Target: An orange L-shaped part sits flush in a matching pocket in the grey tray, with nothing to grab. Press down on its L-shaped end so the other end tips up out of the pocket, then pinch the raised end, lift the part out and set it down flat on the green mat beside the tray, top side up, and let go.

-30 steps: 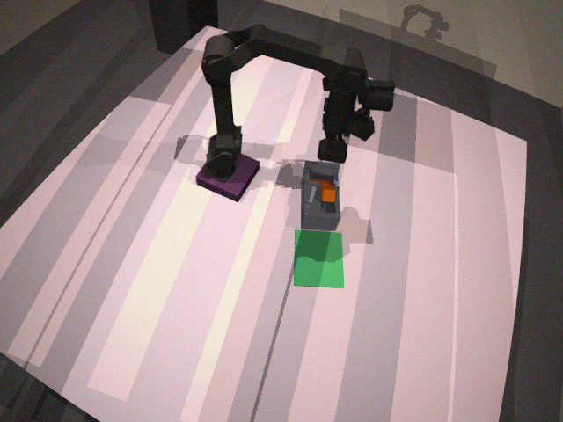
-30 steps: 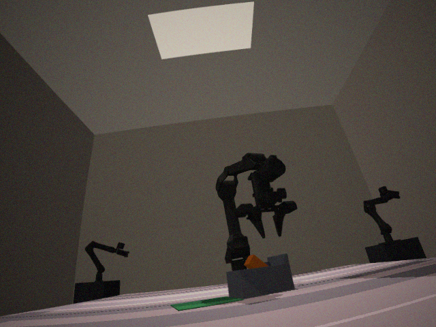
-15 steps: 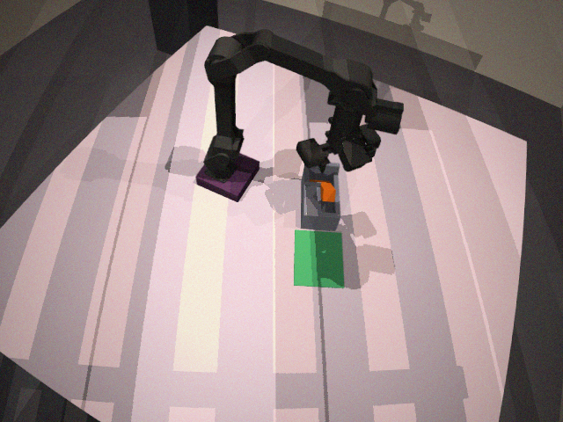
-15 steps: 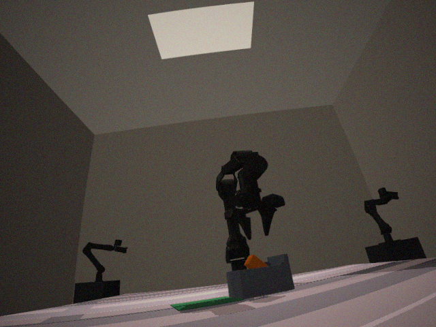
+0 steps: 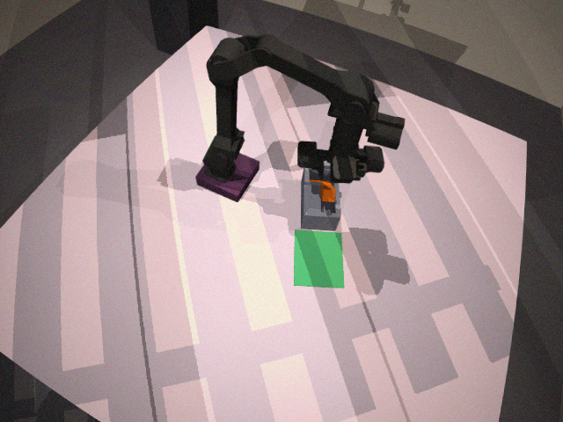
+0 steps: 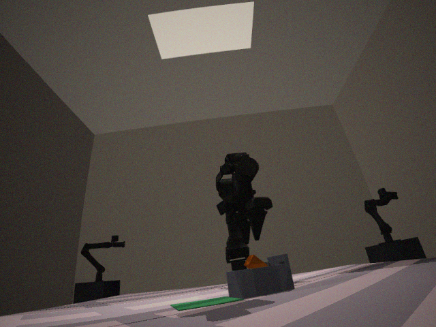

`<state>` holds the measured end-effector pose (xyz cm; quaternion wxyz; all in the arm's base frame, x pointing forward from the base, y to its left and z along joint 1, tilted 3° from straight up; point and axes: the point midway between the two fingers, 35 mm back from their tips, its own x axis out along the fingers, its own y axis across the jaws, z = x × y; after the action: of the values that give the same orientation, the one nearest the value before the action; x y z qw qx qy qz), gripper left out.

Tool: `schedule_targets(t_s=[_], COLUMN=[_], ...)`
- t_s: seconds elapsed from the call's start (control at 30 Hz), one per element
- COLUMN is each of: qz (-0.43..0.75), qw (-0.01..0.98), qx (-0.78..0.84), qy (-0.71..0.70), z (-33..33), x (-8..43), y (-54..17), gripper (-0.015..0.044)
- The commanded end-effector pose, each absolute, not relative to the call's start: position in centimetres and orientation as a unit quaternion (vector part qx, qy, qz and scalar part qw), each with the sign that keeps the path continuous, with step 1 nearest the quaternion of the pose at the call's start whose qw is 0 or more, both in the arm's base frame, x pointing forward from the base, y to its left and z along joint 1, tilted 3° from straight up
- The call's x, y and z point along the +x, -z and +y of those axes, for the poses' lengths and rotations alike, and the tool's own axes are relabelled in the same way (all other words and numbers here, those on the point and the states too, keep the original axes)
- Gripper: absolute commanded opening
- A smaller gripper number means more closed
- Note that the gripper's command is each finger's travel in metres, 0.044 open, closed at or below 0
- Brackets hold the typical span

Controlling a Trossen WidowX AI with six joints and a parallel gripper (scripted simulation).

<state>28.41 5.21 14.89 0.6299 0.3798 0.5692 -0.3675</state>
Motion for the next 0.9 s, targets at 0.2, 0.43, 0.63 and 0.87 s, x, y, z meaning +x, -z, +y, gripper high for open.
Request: schedule_targets(t_s=[0.2, 0.43, 0.63, 0.87], qz=[0.57, 0.57, 0.57, 0.57], qw=[0.624, 0.624, 0.624, 0.624], qx=[0.383, 0.383, 0.383, 0.383], qy=[0.373, 0.373, 0.373, 0.373], z=[5.1, 5.1, 5.1, 5.0], x=[28.4, 28.5, 28.6, 28.6], y=[-12.8, -11.7, -10.7, -9.6], gripper=[0.028, 0.028, 0.028, 0.028])
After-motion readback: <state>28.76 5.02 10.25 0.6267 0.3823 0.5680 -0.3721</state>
